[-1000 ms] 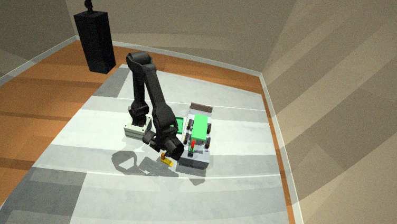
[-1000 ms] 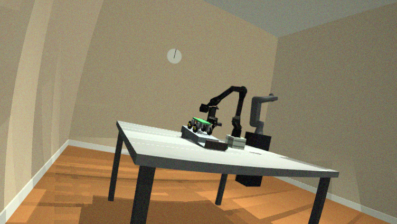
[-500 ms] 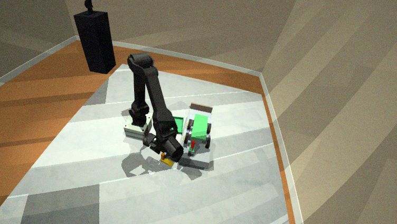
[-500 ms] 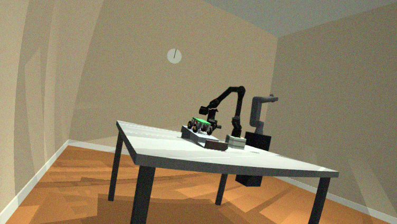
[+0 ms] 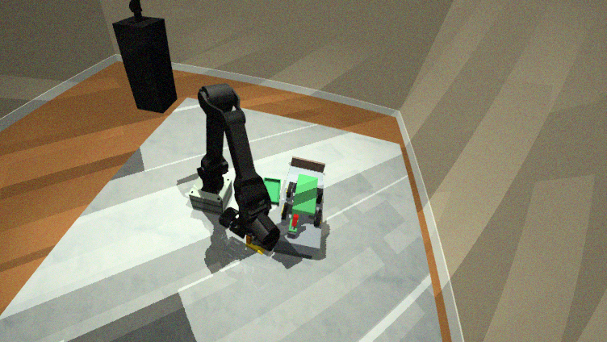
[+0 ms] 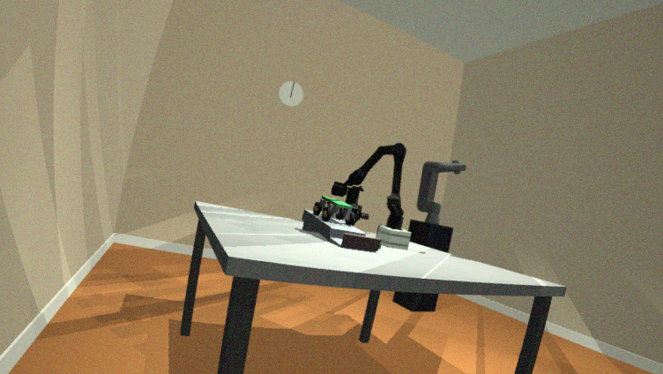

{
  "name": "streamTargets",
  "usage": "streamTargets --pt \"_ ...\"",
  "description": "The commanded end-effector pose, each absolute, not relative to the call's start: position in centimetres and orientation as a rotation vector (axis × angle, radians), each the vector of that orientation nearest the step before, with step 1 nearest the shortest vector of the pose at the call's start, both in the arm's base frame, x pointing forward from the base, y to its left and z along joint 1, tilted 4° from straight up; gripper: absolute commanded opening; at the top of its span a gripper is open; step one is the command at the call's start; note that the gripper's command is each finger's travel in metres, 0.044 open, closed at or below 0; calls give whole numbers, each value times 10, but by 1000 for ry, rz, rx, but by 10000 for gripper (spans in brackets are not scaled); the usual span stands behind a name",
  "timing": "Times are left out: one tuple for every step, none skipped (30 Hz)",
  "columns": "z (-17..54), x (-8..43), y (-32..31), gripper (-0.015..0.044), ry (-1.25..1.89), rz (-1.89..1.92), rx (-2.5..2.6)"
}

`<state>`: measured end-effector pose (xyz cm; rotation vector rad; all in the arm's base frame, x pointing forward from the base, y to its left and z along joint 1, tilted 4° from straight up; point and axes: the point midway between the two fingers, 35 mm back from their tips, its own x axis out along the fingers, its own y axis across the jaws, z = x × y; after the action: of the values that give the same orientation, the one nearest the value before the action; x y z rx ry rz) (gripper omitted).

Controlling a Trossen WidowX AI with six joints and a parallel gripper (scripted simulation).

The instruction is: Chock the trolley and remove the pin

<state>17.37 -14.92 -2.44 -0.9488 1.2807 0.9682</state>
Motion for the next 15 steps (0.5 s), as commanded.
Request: streamTargets --pt "-24 174 -149 164 1281 968 -949" --pt "-24 174 -149 138 1281 968 -949" --pt "-24 174 -149 111 1281 968 -949" --pt "-24 174 -149 85 1281 968 -949" --pt "-24 174 -149 59 1281 968 -949" --pt "-24 174 -149 52 1281 968 -949" --pt "-24 174 -149 45 1281 968 -949" --pt "-24 174 -149 39 1281 968 -949" --pt "-24 174 -149 32 1281 968 -949" --pt "-24 174 -149 25 1281 968 -949" --pt "-24 174 -149 19 1281 968 -949" --pt "-24 174 -149 0 1280 968 -949" --pt "-21 174 -150 0 1280 968 -948" --pt "-18 174 -150 0 1279 967 -948" --pt "-14 173 -150 0 1278 967 -947"
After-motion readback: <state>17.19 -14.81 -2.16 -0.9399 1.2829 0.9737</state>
